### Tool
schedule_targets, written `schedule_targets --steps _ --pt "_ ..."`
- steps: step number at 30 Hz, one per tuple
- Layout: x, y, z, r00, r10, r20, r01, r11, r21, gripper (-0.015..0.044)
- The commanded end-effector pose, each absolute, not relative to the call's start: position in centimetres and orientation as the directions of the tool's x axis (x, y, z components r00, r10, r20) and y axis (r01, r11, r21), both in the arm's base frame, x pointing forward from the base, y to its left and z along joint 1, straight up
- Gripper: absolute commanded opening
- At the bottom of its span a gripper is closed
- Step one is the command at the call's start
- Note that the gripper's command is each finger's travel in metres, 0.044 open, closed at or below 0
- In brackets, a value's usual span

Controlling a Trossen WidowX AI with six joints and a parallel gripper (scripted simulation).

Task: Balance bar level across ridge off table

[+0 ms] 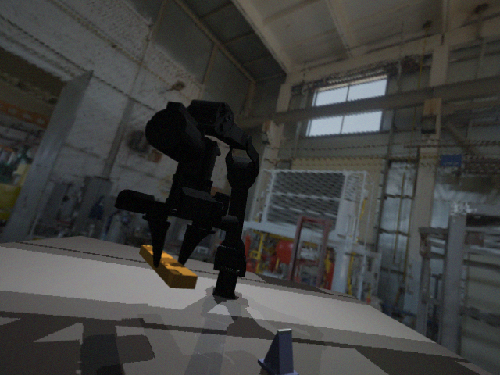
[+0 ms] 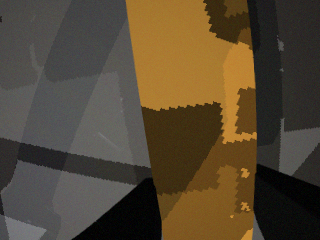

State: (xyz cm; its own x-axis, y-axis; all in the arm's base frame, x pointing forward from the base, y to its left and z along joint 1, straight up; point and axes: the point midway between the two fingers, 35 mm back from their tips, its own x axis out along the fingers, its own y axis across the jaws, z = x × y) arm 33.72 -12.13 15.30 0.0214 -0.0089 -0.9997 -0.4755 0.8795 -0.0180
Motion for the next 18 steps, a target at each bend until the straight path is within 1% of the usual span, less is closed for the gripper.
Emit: schedule_targets --steps 1,18 --pt "34.4 -10.7 15.6 0.027 -0.009 -1.0 -0.476 0.879 -0.021 0.0" --pt "36.1 -4.4 15.6 0.029 -0.003 -1.0 -0.489 0.872 -0.017 0.0"
